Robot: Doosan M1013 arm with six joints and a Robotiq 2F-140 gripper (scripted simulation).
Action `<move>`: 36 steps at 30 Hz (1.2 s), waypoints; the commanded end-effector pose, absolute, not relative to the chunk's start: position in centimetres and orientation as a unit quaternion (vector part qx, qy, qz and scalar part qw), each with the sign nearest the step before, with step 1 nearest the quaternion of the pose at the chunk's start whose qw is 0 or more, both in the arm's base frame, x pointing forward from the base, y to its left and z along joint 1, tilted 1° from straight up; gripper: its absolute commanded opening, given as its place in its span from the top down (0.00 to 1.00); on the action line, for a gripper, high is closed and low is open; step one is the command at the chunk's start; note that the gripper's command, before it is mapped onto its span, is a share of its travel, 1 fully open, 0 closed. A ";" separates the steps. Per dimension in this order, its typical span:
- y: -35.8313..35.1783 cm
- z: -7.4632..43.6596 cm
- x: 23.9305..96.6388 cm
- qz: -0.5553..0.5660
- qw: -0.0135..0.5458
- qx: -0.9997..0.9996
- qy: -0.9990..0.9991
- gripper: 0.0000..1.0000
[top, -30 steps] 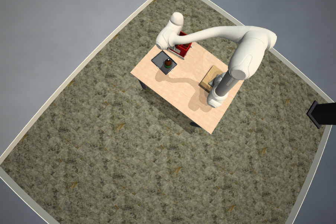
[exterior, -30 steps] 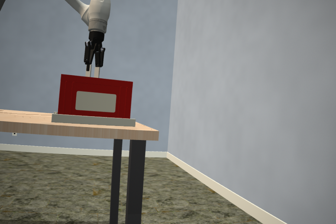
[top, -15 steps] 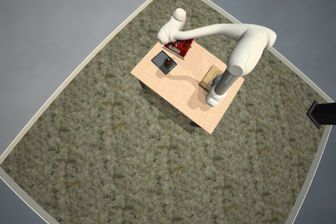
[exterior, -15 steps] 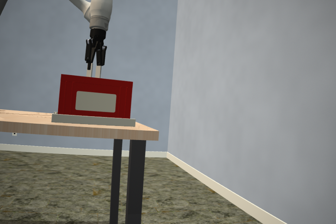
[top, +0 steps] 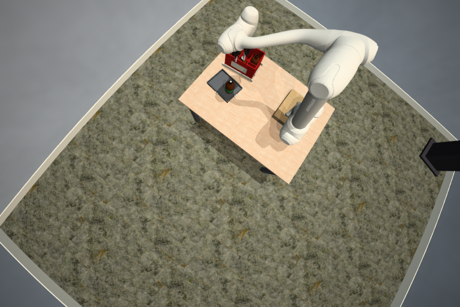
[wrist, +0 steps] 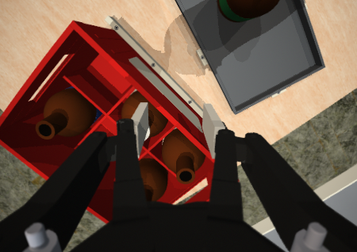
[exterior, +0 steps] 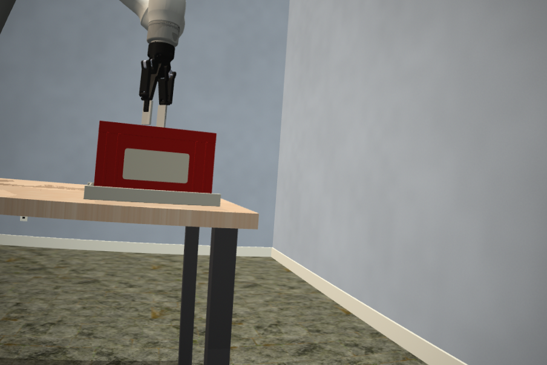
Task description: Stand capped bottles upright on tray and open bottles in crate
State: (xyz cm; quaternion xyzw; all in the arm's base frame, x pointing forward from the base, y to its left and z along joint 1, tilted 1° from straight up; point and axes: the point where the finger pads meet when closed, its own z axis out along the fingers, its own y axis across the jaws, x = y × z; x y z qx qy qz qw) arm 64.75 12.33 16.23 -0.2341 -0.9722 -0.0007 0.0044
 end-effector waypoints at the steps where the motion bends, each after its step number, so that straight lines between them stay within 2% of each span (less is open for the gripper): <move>1: 12.0 16.2 64.8 -0.001 0.004 -0.234 -0.972 0.62; 15: 7.5 16.1 66.0 -0.001 0.004 -0.234 -0.972 0.62; 36: 6.8 15.7 66.0 -0.001 0.004 -0.234 -0.972 0.62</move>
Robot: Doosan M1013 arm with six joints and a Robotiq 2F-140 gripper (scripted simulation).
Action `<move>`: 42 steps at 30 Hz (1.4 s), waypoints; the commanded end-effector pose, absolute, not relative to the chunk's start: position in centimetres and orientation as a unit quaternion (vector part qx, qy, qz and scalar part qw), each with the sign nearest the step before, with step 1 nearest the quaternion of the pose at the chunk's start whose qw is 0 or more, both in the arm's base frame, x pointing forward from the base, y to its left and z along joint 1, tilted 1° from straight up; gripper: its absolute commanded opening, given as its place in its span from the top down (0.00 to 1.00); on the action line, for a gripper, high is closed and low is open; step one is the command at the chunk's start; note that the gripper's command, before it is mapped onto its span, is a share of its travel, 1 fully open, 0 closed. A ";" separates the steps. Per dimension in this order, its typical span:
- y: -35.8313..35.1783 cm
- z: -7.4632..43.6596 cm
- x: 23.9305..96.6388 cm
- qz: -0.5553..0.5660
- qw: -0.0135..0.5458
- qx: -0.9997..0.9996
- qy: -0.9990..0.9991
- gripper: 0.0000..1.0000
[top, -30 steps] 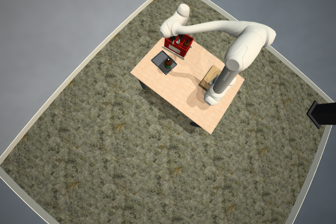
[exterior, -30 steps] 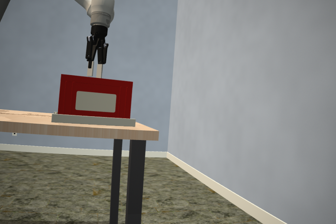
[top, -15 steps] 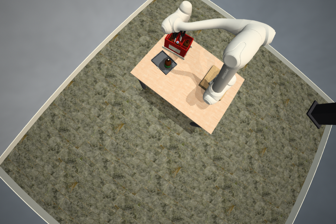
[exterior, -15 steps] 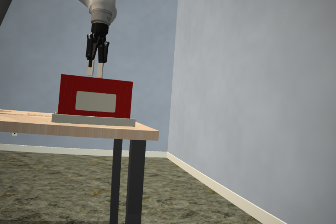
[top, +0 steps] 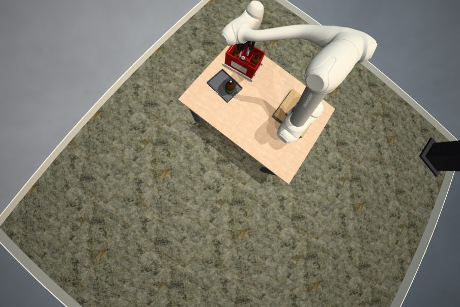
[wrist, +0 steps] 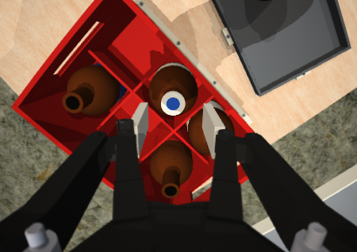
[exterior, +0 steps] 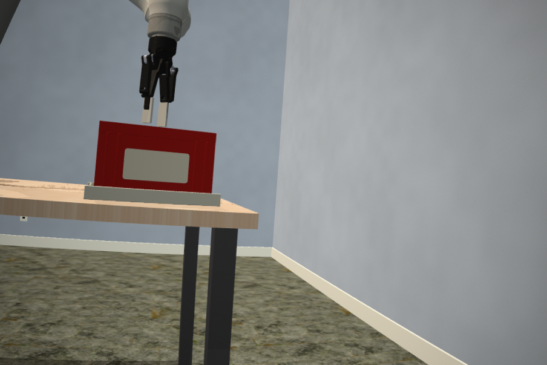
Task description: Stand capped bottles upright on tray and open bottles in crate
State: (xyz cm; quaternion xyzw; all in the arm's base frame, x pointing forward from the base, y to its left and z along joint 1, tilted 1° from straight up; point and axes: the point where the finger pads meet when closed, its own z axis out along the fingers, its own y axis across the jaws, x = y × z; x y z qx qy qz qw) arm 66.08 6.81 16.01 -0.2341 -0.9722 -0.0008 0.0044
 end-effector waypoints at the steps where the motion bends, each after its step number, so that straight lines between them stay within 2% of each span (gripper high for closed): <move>1: 6.8 15.5 66.0 -0.001 0.004 -0.234 -0.972 0.62; 42: 6.8 10.3 65.9 -0.001 0.004 -0.234 -0.972 0.62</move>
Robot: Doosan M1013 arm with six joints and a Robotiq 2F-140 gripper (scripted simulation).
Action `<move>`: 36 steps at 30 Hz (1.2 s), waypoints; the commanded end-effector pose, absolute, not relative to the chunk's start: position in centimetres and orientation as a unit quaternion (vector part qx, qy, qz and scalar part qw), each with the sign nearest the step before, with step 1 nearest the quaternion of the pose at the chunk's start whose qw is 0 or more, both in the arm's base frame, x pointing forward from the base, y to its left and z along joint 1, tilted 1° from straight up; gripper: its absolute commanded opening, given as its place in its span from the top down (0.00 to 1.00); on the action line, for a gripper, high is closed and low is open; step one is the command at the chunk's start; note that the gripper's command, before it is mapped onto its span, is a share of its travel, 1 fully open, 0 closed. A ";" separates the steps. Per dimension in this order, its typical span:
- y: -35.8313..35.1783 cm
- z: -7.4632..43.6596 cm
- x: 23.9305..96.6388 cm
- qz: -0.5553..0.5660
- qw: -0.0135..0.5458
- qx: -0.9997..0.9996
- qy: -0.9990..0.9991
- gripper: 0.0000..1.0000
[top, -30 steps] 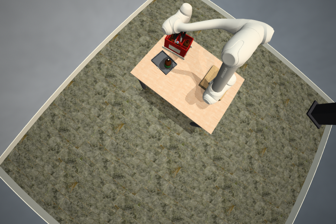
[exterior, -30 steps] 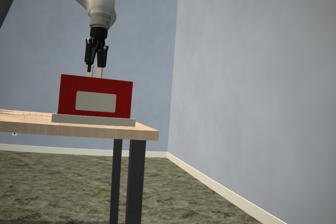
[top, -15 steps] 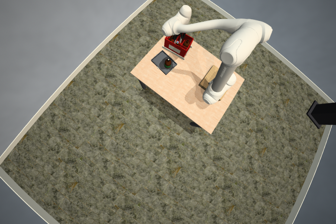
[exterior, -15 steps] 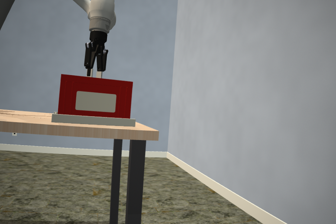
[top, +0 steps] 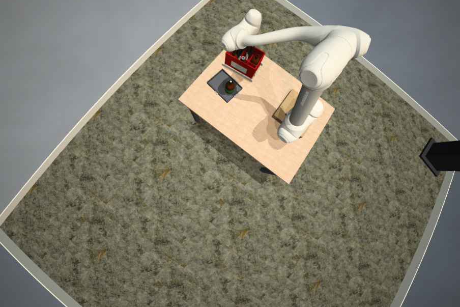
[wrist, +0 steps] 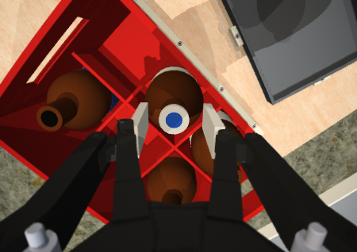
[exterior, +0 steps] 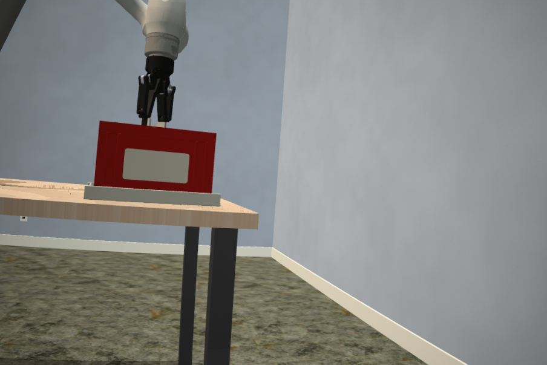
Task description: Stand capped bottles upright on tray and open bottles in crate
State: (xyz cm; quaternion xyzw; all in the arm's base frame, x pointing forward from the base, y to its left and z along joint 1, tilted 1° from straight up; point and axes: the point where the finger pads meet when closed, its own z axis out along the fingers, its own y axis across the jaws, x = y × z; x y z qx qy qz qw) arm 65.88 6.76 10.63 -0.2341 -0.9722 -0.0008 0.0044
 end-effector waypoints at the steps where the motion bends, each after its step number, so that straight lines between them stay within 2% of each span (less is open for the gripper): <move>1: 6.8 10.2 65.9 -0.001 0.004 -0.234 -0.972 0.62; 7: 6.8 9.7 65.9 -0.001 0.004 -0.234 -0.972 0.62; 8: 6.8 9.8 65.9 -0.001 0.004 -0.234 -0.972 1.00; 36: 6.8 9.8 65.9 -0.001 0.004 -0.234 -0.972 1.00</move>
